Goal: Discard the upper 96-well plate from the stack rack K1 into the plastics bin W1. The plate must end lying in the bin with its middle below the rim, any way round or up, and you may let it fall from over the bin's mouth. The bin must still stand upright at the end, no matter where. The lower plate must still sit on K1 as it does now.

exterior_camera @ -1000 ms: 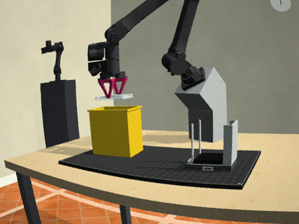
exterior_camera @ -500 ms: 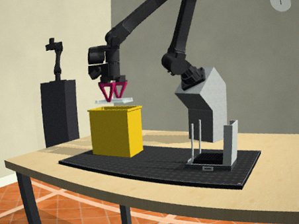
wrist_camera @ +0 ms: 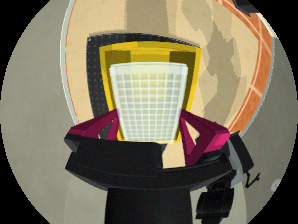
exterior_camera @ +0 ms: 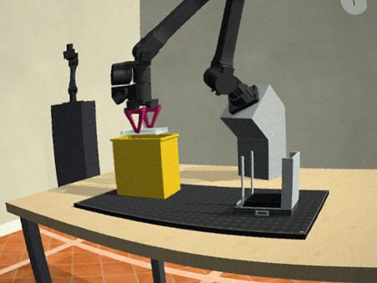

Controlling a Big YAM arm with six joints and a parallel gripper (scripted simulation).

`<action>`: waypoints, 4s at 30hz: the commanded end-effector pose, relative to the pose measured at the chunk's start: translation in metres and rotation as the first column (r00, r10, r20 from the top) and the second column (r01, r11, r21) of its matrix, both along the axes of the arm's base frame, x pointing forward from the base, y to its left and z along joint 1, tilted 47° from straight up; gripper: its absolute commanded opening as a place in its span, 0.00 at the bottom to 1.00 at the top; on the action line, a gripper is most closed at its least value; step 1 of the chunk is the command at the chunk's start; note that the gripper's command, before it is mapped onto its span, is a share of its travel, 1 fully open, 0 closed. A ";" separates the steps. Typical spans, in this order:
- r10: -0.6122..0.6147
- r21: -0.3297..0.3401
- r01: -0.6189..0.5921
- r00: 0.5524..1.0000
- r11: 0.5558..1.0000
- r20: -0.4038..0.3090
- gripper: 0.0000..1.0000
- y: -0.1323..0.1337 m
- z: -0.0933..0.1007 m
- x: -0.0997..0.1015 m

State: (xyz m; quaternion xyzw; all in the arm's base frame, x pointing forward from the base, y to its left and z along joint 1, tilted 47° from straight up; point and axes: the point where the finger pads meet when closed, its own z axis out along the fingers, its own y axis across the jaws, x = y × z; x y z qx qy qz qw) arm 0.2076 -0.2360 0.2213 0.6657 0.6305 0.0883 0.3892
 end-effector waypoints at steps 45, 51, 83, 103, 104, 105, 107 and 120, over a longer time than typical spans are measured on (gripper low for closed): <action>-0.015 0.004 0.015 1.000 1.000 0.004 0.00 -0.004 -0.003 0.000; -0.014 0.004 0.014 1.000 1.000 0.004 0.00 -0.004 -0.003 0.000; -0.012 0.003 0.012 1.000 1.000 0.003 1.00 -0.003 -0.003 0.001; -0.012 0.003 0.012 1.000 1.000 0.003 1.00 -0.003 -0.003 0.001; -0.012 0.003 0.012 1.000 1.000 0.003 1.00 -0.003 -0.003 0.001; -0.012 0.003 0.012 1.000 1.000 0.003 1.00 -0.003 -0.003 0.001; -0.012 0.003 0.012 1.000 1.000 0.003 1.00 -0.003 -0.003 0.001; -0.012 0.003 0.012 1.000 1.000 0.003 1.00 -0.003 -0.003 0.001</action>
